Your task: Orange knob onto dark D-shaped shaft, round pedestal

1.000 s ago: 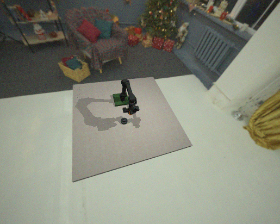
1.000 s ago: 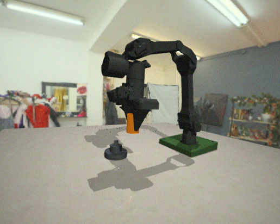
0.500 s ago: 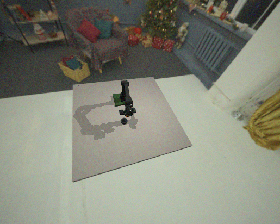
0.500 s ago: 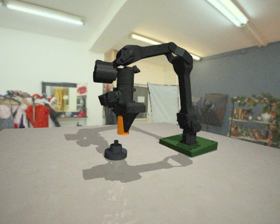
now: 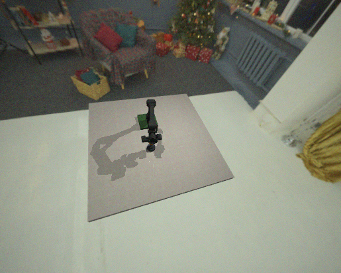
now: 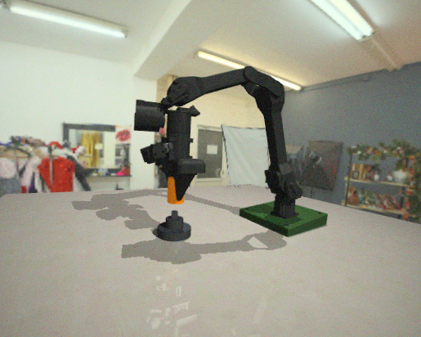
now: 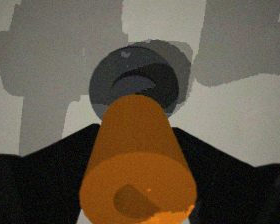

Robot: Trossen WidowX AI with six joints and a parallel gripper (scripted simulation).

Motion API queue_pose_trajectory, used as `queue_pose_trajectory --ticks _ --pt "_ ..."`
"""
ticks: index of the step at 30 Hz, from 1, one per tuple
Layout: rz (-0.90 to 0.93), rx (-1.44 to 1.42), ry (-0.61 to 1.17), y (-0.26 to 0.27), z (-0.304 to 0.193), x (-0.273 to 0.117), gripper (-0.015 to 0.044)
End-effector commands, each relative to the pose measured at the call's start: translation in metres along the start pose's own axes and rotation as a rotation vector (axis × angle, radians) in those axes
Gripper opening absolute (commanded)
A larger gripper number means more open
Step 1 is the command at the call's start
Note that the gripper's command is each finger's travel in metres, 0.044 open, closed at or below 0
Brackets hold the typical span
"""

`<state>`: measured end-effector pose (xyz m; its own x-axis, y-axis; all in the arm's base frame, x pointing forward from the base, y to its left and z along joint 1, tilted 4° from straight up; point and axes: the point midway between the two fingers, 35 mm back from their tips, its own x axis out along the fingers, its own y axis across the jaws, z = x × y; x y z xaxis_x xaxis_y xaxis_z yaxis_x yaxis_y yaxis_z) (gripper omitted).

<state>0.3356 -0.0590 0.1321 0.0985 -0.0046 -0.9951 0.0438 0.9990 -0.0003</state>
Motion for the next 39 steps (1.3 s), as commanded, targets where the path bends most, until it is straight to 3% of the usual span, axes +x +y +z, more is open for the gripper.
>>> queue_pose_trajectory --ticks 1,8,39 --pt "0.006 -0.003 -0.003 -0.001 0.001 0.006 0.0" --pt "0.006 -0.003 -0.003 -0.001 0.001 0.024 0.0" --pt "0.006 -0.001 -0.003 -0.001 -0.001 0.025 0.0"
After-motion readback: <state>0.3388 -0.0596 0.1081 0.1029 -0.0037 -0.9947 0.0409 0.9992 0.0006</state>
